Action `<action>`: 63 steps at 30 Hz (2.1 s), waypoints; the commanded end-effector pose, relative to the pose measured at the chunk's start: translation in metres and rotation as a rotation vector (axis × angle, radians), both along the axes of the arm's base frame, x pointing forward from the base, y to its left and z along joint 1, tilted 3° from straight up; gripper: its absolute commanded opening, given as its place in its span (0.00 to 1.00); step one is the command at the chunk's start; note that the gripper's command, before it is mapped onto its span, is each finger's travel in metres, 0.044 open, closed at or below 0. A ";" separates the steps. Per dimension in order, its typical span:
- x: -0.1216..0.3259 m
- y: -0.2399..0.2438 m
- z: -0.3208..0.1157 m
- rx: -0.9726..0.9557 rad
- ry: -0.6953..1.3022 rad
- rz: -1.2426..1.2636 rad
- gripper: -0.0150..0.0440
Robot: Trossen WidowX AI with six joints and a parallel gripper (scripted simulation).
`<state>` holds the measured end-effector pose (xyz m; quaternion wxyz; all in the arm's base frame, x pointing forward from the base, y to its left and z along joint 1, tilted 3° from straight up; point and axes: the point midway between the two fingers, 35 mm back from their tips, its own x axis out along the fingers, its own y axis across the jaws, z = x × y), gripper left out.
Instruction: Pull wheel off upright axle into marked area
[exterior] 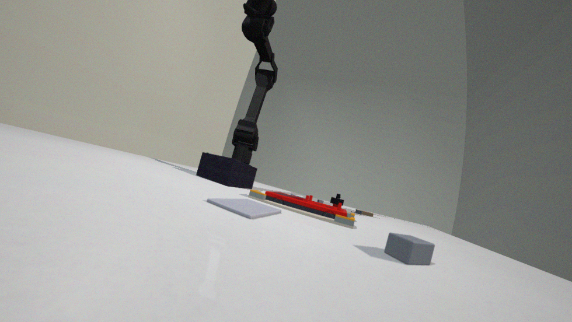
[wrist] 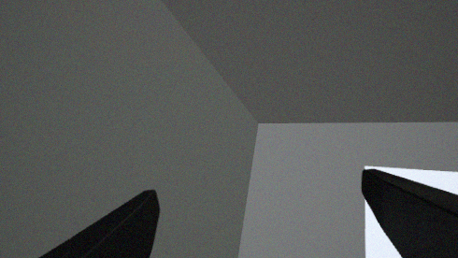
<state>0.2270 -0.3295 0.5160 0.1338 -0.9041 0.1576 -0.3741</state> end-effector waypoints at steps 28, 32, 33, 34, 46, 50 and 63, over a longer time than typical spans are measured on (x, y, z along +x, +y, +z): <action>0.199 0.063 -0.164 1.336 0.049 0.596 0.76; 0.220 0.089 -0.193 1.529 0.076 0.609 0.76; 0.224 0.096 -0.199 1.574 0.082 0.607 0.76; 0.228 0.103 -0.206 1.619 0.090 0.604 0.76; 0.256 0.193 -0.295 2.165 0.178 0.415 0.76; 0.255 0.227 -0.325 2.329 0.203 0.282 0.76; 0.211 0.336 -0.408 2.646 0.222 -0.372 0.76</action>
